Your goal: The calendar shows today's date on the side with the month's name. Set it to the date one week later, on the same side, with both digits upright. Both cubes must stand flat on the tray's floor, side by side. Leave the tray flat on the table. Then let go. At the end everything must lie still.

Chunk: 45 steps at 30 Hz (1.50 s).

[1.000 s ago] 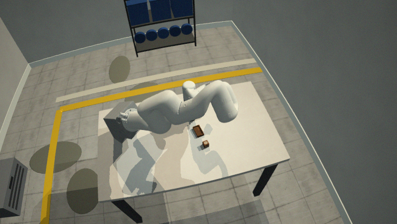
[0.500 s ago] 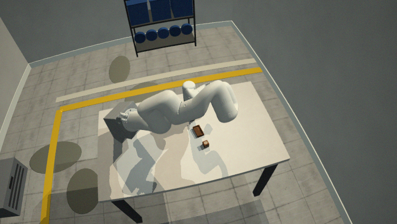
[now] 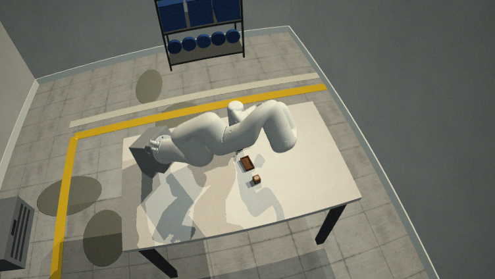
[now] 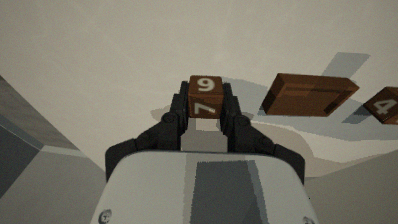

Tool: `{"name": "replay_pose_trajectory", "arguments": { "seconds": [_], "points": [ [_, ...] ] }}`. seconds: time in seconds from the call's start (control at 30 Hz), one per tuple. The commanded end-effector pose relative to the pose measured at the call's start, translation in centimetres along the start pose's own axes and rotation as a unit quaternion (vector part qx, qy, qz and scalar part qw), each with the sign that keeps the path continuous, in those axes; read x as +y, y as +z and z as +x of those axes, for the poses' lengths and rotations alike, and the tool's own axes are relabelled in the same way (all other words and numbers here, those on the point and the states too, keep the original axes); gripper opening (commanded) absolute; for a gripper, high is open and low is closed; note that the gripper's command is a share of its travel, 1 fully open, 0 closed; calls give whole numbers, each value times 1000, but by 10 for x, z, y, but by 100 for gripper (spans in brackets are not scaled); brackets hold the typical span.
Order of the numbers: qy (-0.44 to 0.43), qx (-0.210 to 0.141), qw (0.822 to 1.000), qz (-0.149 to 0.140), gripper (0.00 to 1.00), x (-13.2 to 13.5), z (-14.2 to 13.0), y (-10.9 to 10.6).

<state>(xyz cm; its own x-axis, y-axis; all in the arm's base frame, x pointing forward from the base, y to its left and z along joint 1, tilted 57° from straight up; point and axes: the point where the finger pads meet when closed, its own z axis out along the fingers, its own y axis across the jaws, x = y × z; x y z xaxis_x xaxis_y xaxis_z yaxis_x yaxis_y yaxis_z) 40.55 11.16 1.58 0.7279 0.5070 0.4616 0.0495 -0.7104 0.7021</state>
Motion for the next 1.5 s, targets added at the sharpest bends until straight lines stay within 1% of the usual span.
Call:
{"name": "replay_pose_trajectory", "arguments": {
  "seconds": [0.0, 0.7, 0.73, 0.8, 0.83, 0.97, 1.0, 1.07, 1.1, 1.17, 1.2, 1.47],
  "points": [
    [0, 1, 1000, 1, 29, -1, 1, -1],
    [0, 1, 1000, 1, 29, -1, 1, -1],
    [0, 1, 1000, 1, 33, -1, 1, -1],
    [0, 1, 1000, 1, 33, -1, 1, -1],
    [0, 1, 1000, 1, 37, -1, 1, -1],
    [0, 1, 1000, 1, 37, -1, 1, -1],
    [0, 1, 1000, 1, 41, -1, 1, -1],
    [0, 1, 1000, 1, 41, -1, 1, -1],
    [0, 1, 1000, 1, 45, -1, 1, -1],
    [0, 1, 1000, 1, 45, -1, 1, -1],
    [0, 1, 1000, 1, 49, -1, 1, -1],
    [0, 1, 1000, 1, 49, -1, 1, -1]
  ]
}}
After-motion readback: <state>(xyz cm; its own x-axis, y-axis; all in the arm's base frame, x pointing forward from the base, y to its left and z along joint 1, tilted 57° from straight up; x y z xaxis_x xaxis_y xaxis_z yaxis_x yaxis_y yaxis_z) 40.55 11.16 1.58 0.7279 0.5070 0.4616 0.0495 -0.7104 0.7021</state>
